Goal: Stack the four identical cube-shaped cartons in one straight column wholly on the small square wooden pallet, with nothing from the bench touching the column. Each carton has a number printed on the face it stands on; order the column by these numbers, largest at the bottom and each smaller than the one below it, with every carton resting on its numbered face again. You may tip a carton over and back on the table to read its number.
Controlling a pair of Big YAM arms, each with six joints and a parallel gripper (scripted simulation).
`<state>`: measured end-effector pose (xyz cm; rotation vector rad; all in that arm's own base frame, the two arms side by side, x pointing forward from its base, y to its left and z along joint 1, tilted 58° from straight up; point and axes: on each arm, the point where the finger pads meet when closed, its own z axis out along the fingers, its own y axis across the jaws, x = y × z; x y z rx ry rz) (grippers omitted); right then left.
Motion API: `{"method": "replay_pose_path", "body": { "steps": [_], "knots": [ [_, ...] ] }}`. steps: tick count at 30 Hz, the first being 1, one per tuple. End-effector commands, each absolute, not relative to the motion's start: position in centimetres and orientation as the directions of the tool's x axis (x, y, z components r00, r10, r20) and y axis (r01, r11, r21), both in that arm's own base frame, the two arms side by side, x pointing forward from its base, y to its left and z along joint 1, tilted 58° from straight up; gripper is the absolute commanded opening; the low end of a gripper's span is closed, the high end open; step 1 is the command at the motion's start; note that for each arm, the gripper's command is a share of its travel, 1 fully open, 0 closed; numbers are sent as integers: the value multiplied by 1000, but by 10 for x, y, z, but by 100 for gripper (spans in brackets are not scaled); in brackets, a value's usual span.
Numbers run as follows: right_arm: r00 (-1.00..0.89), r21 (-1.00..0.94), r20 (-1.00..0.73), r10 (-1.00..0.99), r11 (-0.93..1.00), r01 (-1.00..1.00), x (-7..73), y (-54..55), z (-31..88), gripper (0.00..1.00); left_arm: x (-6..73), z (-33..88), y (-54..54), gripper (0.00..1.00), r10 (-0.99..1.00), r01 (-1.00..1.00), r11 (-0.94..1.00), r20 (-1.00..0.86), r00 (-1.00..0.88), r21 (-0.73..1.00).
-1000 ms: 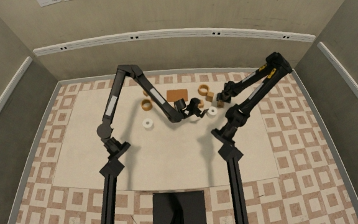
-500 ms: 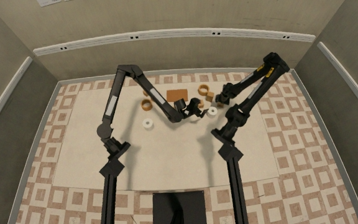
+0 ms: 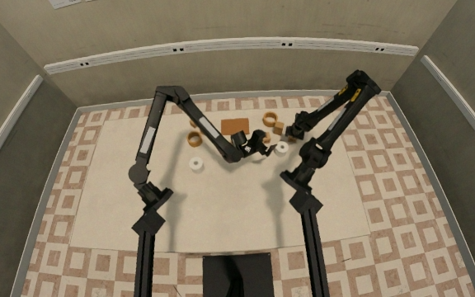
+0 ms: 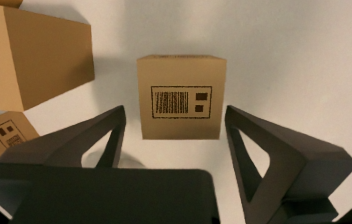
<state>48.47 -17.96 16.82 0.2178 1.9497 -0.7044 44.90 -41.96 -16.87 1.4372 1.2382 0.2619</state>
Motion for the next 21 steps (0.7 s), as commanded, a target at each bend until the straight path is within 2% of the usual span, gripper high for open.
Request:
{"method": "replay_pose_path", "body": {
  "steps": [1,21],
  "knots": [
    [-479,-390,-864,-153,806,446,490,-190,165,79,449,-168,-423,100,775,514,216,-466,427,830],
    [-479,-390,-864,-153,805,447,509,-205,157,79,449,-168,-423,100,775,514,216,-466,427,830]
  ]
}}
